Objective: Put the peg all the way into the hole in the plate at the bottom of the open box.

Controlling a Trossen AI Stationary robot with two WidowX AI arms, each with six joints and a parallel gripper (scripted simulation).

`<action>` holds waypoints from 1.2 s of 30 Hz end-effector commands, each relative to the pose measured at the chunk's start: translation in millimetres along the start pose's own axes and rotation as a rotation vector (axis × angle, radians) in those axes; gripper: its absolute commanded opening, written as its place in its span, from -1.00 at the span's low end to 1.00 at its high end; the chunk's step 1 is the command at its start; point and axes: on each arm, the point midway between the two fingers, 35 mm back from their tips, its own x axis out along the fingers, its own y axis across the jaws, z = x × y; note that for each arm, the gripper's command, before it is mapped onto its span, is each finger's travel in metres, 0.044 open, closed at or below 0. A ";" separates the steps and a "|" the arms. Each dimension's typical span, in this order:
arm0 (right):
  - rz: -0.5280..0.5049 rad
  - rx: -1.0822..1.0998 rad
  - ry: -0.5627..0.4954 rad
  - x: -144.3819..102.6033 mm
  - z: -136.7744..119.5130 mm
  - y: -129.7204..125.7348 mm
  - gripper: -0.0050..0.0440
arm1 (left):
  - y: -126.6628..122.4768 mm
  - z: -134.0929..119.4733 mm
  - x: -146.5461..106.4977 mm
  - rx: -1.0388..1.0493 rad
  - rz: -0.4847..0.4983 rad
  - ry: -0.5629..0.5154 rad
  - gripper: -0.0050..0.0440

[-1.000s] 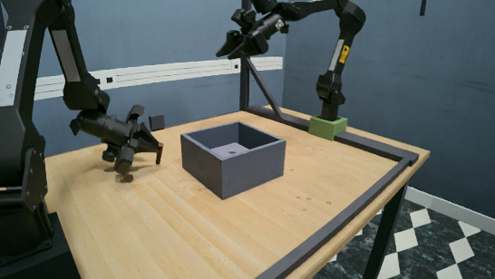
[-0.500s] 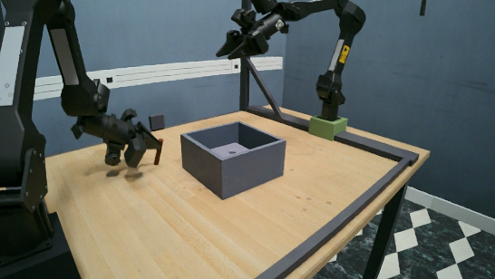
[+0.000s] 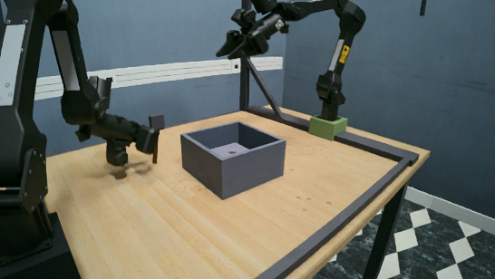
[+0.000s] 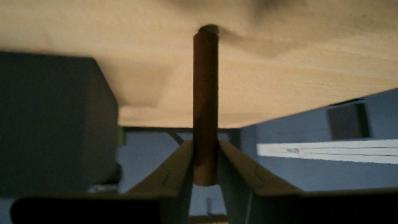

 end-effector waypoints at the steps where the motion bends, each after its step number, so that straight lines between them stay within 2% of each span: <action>1: -0.094 -0.018 0.109 -6.1 -34.0 -12.5 -0.70 | 0.3 7.6 -4.9 0.002 0.003 -0.024 1.00; 8: -0.128 0.030 0.185 -7.1 -50.1 -20.7 -0.70 | 0.3 7.6 -4.9 0.002 0.003 -0.024 1.00; 18: -0.127 0.030 0.183 5.7 -29.9 -22.4 -0.70 | 0.3 7.6 -4.9 0.002 0.003 -0.024 1.00; 36: -0.126 0.029 0.182 16.1 -11.3 -22.2 -0.70 | 0.3 7.6 -4.9 0.002 0.003 -0.024 1.00</action>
